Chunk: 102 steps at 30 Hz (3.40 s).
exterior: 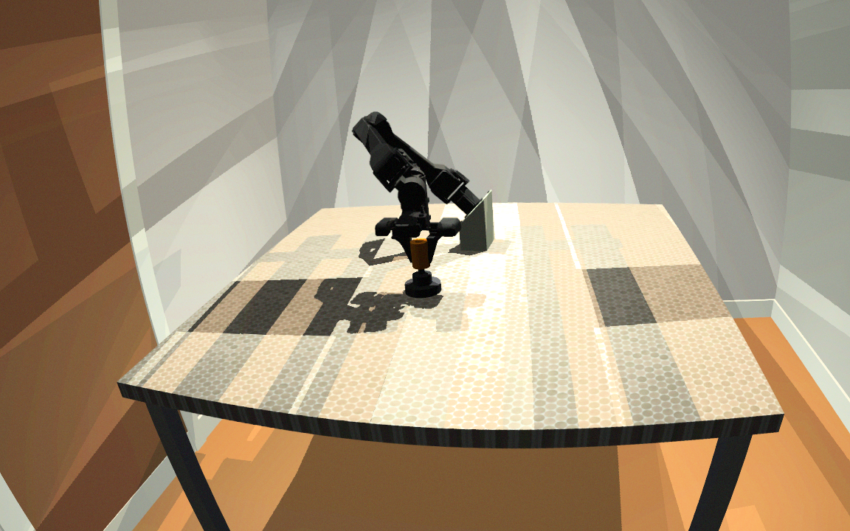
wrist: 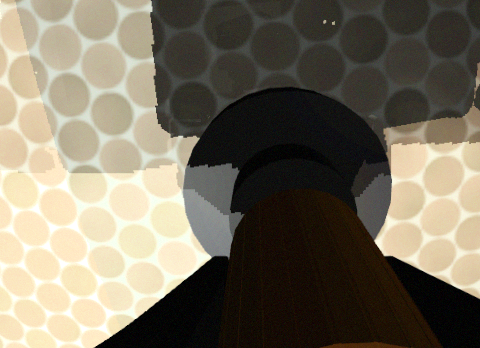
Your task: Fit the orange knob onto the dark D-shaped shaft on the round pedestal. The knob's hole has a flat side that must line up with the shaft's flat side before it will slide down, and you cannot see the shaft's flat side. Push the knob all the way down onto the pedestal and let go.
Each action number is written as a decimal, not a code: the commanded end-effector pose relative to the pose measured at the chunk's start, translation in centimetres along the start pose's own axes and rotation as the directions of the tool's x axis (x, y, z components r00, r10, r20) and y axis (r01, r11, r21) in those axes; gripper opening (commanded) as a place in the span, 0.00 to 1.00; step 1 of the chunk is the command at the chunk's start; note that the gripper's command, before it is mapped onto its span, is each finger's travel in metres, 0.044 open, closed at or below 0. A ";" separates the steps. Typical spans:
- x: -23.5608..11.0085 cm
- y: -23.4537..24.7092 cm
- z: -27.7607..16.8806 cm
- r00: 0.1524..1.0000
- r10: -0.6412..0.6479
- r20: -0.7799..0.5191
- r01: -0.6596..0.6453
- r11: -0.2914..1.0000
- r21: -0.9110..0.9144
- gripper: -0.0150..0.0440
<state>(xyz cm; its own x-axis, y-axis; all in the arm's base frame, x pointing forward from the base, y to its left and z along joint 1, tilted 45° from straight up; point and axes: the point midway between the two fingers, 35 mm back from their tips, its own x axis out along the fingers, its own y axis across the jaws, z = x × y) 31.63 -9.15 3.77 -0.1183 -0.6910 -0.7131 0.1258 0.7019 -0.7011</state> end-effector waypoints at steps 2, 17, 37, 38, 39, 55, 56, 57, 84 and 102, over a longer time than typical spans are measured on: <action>-0.2 0.0 0.1 1.000 -0.004 0.011 0.004 1.000 -0.001 0.25; 0.0 0.0 0.4 1.000 -0.004 0.012 0.004 1.000 0.000 0.25; -0.4 0.1 0.0 1.000 -0.003 0.011 0.005 0.986 -0.167 0.25; -0.4 0.1 -0.1 1.000 -0.003 0.011 0.006 0.980 -0.198 0.25; -0.4 0.2 -0.2 1.000 -0.003 0.011 0.006 0.978 -0.208 0.25; -0.3 0.2 0.1 1.000 -0.003 0.011 0.006 0.978 -0.208 0.25; -0.3 0.2 0.1 1.000 -0.003 0.011 0.006 0.978 -0.208 0.25; -0.3 0.2 0.2 1.000 -0.003 0.011 0.006 0.978 -0.208 0.25; -0.4 0.1 0.2 1.000 -0.003 0.011 0.006 0.966 -0.260 0.25; -0.2 0.3 0.0 1.000 -0.003 0.011 0.008 0.913 -0.407 0.25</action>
<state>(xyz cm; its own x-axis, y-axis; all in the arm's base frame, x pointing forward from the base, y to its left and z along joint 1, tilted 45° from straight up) 31.53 -8.84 3.67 -0.1133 -0.6957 -0.7094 -0.2835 0.7069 -0.6480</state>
